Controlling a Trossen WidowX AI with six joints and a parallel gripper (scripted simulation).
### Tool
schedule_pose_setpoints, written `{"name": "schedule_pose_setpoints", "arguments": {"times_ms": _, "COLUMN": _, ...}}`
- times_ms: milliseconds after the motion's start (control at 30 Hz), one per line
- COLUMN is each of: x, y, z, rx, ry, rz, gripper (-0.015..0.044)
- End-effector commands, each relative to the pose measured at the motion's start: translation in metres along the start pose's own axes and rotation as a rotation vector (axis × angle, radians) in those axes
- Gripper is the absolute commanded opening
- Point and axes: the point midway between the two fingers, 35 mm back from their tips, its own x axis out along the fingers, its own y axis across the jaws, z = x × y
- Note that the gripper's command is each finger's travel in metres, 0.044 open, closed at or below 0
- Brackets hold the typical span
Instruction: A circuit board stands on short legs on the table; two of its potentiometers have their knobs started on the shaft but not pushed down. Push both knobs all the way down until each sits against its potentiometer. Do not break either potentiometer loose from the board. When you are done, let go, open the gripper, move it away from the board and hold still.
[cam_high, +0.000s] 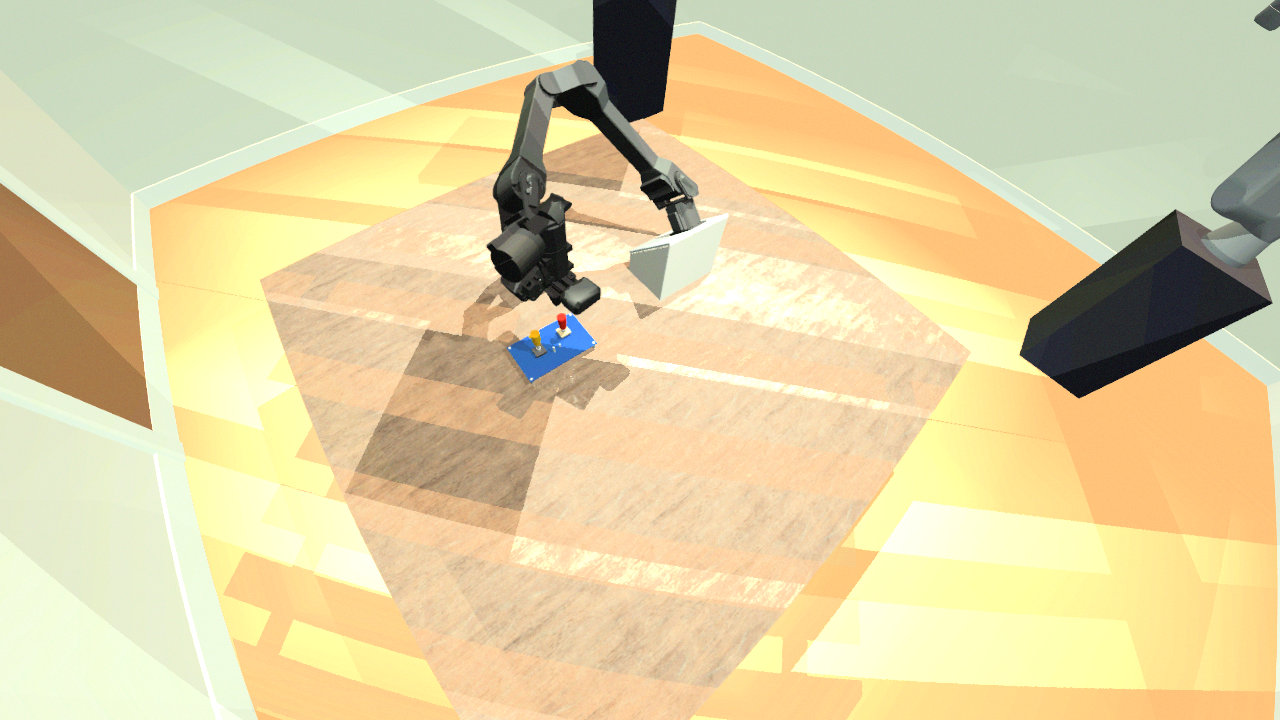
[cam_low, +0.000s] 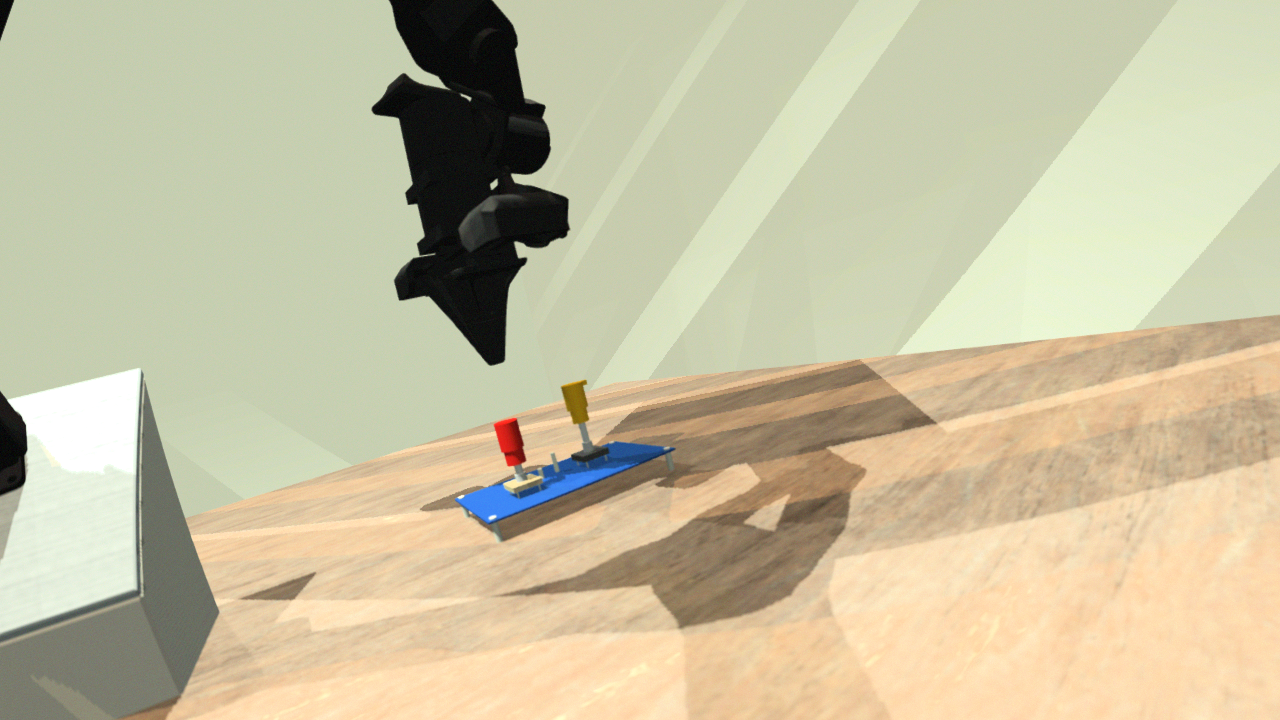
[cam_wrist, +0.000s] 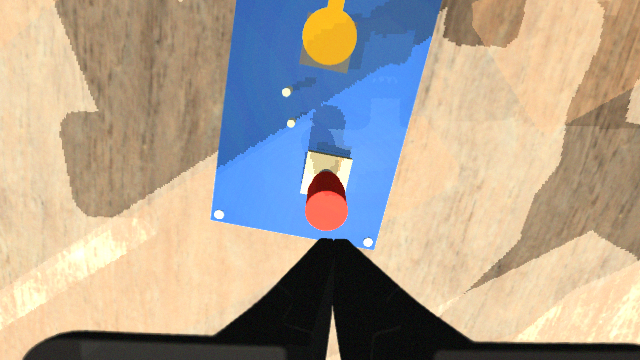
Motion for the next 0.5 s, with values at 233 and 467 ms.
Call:
{"name": "schedule_pose_setpoints", "arguments": {"times_ms": 233, "x": 0.0177, "y": 0.0012, "z": -0.0047, "rx": -0.015, "ry": 0.021, "rz": -0.004, "gripper": 0.0000}}
{"name": "schedule_pose_setpoints", "arguments": {"times_ms": 467, "x": 0.0192, "y": 0.0012, "z": -0.0047, "rx": -0.015, "ry": 0.021, "rz": -0.004, "gripper": 0.0000}}
